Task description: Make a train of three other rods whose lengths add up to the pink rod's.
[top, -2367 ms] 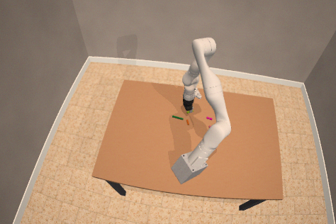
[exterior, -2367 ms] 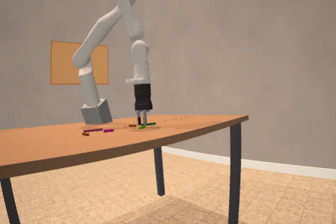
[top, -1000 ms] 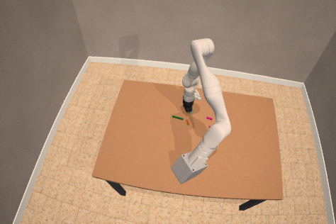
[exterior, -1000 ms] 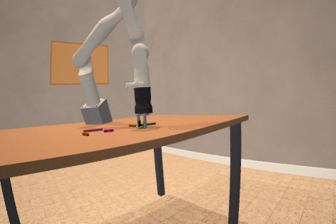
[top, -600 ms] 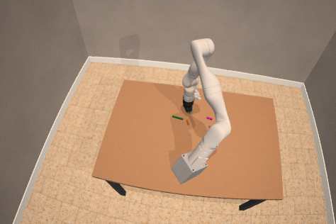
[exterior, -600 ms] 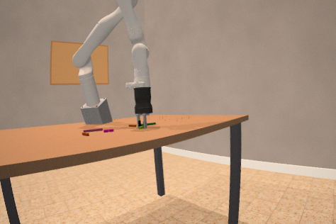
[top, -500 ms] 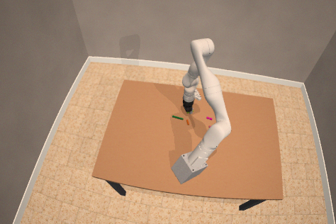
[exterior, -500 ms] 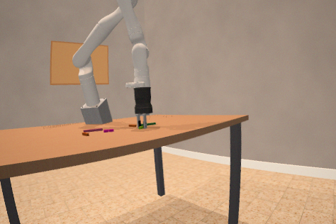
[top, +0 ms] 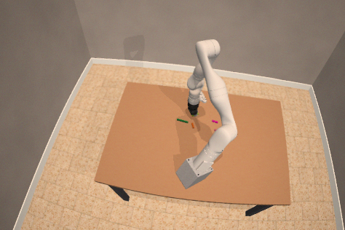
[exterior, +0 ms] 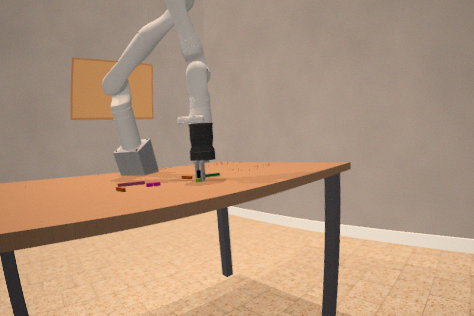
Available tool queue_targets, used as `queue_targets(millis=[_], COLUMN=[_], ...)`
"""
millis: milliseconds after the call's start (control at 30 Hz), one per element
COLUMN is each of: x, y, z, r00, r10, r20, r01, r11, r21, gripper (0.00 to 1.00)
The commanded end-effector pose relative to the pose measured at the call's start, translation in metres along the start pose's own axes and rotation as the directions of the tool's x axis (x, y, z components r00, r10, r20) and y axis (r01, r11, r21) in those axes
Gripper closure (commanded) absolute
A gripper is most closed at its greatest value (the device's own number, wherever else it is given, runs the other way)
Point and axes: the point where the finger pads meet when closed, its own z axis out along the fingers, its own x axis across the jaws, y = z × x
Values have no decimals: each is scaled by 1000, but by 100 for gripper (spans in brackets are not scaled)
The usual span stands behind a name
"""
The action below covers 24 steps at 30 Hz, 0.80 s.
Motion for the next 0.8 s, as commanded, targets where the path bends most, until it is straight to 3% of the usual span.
queue_targets(millis=[0, 767], x=[-1, -1], y=[0, 0], z=[-1, -3], r00=[1000, 1000], r10=[0, 0], r20=[2, 2], r01=[0, 0], r11=[1000, 1000], r21=[0, 0], gripper=[76, 76])
